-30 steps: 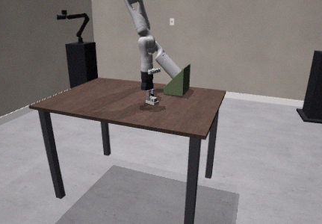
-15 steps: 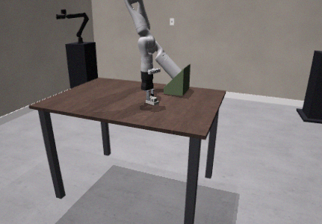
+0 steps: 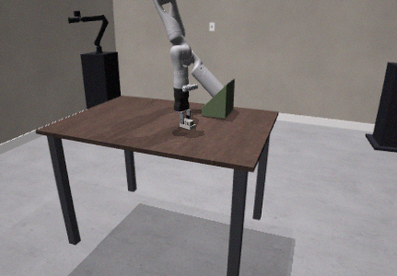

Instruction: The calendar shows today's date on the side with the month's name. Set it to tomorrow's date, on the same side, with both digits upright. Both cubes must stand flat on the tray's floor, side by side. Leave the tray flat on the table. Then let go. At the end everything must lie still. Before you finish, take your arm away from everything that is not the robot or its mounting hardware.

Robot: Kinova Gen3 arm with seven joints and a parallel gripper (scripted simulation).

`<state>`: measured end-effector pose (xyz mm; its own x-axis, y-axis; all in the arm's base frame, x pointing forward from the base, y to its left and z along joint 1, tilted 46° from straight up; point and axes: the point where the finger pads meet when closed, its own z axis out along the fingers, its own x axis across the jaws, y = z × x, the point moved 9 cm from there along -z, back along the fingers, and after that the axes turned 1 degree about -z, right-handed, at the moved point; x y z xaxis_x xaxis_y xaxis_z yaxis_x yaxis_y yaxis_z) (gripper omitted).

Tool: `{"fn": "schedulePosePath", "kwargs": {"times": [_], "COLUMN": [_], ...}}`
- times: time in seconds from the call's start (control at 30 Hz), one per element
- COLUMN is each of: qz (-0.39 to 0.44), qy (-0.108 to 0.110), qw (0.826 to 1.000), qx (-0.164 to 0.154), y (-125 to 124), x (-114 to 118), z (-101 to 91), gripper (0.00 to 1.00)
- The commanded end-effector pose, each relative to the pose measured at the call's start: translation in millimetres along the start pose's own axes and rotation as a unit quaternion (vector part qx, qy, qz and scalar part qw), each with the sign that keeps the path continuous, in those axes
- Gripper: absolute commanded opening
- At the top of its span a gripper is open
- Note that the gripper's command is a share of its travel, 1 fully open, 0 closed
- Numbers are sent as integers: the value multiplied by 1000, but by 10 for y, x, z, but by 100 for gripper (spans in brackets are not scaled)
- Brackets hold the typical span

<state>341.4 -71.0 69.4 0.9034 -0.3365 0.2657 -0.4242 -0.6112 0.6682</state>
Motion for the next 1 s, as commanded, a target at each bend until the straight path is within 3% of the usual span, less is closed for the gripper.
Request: {"fn": "schedulePosePath", "kwargs": {"times": [0.0,0.07,0.6,0.97], "qz": [0,0,0,0], "qy": [0,0,0,1], "qw": [1000,1000,1000,1000], "qx": [1,1,1,1], "y": [-4,-4,-4,-3], "x": [2,2,2,1], "z": [-5,-5,-45,-476], "gripper": [81,87,87,87]}}
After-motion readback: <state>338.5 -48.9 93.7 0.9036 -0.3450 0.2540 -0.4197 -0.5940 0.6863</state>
